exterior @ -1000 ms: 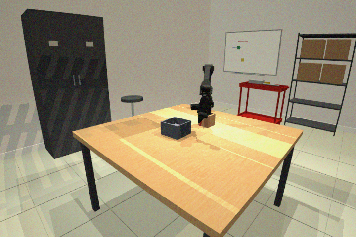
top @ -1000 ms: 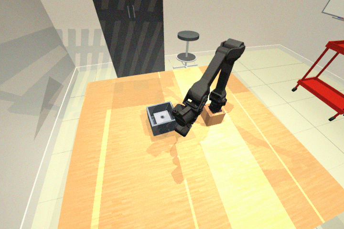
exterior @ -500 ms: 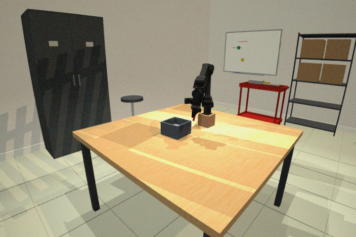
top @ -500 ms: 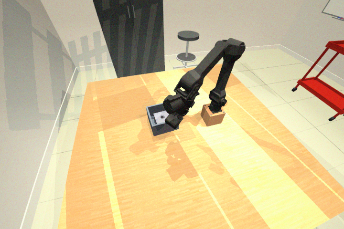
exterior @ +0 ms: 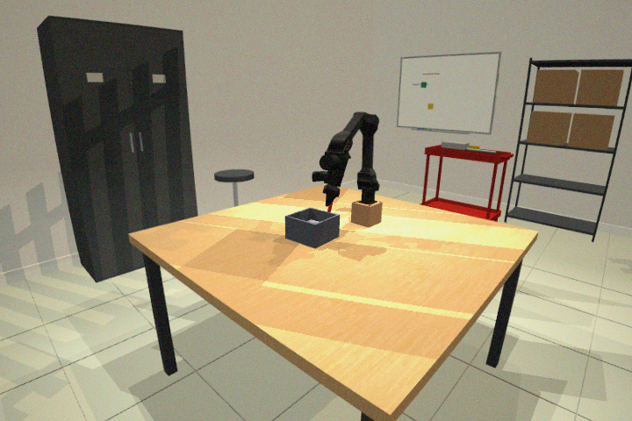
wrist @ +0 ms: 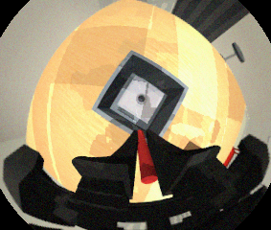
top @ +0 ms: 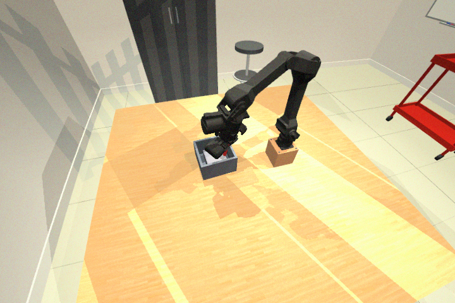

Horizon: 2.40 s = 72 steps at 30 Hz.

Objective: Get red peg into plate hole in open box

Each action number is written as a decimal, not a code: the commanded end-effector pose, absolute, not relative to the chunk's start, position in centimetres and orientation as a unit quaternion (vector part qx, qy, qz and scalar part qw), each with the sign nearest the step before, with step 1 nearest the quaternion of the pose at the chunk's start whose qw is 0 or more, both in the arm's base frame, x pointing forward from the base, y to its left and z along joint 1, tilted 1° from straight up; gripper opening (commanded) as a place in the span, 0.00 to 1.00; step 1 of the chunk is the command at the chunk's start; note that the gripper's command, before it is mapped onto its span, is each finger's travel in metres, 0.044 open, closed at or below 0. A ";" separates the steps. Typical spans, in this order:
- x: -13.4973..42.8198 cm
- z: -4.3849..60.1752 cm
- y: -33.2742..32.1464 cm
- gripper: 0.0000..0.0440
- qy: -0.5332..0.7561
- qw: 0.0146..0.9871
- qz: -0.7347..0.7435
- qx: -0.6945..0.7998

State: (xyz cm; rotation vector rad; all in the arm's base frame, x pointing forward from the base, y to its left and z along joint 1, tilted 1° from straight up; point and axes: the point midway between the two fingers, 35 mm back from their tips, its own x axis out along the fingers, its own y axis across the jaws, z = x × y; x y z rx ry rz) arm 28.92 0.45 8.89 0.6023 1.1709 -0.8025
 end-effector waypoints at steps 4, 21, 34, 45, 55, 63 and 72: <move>30.4 8.6 -1.9 0.00 0.522 0.710 -0.372 0.292; 32.4 5.6 -5.9 0.01 0.526 0.682 -0.389 0.328; 32.7 2.2 -6.9 0.35 0.558 0.666 -0.387 0.309; 35.4 2.4 -8.8 0.82 0.551 0.679 -0.382 0.300; 38.1 3.7 -11.3 1.00 0.512 0.706 -0.384 0.301; 39.4 4.6 -12.9 1.00 0.486 0.721 -0.391 0.302; 39.4 4.6 -12.9 1.00 0.486 0.721 -0.391 0.302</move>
